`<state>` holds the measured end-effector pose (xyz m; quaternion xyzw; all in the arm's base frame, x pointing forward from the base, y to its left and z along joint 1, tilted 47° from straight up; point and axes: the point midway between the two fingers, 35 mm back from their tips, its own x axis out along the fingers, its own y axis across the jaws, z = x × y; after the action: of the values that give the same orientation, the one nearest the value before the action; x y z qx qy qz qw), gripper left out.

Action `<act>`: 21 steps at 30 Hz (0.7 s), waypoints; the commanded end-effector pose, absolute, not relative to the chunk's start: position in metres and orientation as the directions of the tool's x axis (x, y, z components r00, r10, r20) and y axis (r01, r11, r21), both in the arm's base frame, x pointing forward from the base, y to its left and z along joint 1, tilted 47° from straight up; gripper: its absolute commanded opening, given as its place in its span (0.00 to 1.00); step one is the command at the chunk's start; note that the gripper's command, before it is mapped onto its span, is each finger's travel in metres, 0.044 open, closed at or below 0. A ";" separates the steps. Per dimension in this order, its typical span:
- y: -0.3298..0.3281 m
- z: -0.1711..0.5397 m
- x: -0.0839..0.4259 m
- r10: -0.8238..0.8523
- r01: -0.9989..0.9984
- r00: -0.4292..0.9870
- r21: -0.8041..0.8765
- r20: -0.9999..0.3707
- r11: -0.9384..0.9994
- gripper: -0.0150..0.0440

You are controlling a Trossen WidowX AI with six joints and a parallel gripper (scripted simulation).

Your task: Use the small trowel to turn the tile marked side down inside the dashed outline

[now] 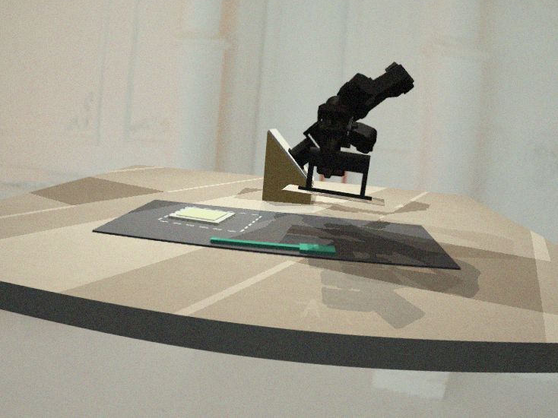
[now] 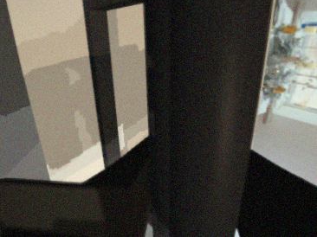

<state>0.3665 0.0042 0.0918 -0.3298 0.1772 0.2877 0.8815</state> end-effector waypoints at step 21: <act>0.054 0.124 0.317 0.377 -0.602 0.795 -0.535 -0.475 0.593 0.25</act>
<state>0.3226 0.0508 0.1189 -0.3524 0.1614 0.2878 0.8758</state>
